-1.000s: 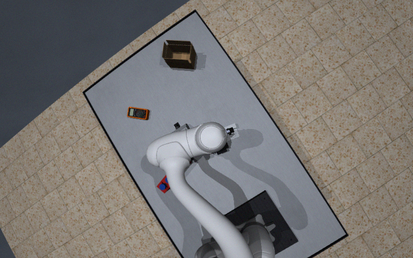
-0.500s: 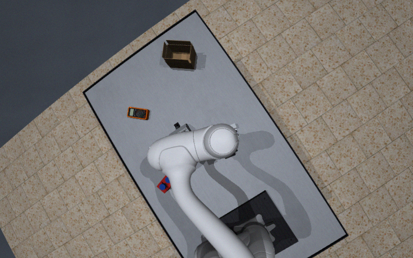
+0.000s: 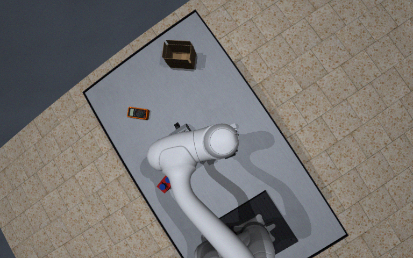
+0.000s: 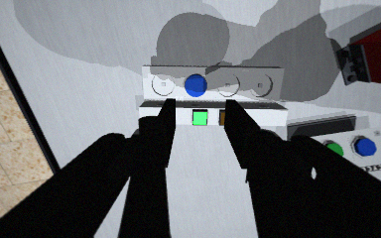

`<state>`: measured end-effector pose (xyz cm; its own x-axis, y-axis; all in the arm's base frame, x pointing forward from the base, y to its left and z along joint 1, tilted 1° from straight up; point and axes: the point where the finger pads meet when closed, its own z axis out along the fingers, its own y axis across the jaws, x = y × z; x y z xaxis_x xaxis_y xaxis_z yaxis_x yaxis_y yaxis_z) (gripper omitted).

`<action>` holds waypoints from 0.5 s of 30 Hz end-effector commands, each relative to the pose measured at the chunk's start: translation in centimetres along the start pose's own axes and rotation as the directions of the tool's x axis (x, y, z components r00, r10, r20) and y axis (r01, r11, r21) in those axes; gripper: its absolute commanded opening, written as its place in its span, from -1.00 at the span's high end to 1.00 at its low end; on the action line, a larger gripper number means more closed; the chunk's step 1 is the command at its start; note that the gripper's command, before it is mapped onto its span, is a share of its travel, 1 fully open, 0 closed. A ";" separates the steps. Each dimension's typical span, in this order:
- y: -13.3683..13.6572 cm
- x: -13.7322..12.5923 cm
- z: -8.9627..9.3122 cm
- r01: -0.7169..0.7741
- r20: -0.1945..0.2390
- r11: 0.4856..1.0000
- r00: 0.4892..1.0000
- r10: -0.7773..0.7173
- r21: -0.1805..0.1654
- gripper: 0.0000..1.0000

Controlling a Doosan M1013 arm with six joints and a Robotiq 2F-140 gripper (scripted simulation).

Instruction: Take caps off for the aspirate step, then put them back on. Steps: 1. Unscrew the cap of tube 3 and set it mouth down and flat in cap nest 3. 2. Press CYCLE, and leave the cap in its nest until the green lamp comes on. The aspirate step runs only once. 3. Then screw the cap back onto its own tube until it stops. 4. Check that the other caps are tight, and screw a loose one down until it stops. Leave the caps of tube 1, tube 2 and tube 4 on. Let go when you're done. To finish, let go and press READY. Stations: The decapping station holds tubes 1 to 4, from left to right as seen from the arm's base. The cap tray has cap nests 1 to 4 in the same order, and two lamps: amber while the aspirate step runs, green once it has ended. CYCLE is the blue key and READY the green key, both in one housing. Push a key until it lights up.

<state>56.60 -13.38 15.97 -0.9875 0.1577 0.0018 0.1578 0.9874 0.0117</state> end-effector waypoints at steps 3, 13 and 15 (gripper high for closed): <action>0.0 0.2 2.2 0.002 -0.003 1.000 1.000 -0.002 -0.002 0.27; 0.0 0.2 6.1 0.002 -0.003 1.000 1.000 -0.002 -0.002 0.27; 0.0 0.2 7.1 0.002 -0.003 1.000 1.000 -0.002 -0.003 0.27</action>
<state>56.21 -13.29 10.25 -0.9874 0.1581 0.0090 0.1582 0.9873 0.0119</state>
